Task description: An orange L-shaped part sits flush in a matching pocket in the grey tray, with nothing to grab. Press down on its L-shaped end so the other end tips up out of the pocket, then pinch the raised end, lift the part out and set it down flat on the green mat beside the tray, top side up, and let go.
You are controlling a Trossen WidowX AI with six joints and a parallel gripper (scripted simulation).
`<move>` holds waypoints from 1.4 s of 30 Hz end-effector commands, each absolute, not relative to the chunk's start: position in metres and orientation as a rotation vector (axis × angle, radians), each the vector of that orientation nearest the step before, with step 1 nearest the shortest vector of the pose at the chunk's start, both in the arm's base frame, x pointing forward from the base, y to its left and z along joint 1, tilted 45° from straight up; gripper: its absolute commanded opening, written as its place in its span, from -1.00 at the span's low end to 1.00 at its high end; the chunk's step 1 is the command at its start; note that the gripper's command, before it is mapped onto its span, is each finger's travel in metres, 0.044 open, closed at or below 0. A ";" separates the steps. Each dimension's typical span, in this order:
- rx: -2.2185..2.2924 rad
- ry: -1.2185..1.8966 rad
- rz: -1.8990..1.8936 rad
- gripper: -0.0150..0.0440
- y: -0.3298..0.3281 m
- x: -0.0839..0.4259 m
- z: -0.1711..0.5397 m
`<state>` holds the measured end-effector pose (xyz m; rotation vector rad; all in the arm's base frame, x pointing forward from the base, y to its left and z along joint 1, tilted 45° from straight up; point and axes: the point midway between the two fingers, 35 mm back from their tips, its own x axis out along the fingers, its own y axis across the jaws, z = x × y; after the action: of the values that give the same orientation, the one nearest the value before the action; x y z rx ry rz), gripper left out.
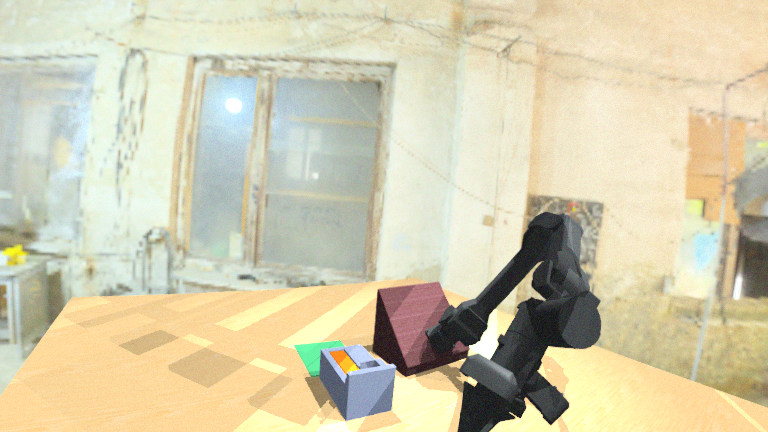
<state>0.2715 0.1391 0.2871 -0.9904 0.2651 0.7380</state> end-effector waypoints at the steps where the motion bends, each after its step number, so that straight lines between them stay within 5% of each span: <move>1: -0.812 0.578 0.748 0.12 0.098 0.289 0.241; 11: -0.060 1.168 0.657 0.12 0.002 0.277 0.169; 20: 0.791 1.351 0.475 0.12 -0.063 0.253 0.159; 42: 0.805 1.428 0.414 0.12 -0.012 0.265 0.109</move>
<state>0.2629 -0.0181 0.1135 0.7974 1.4335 0.4309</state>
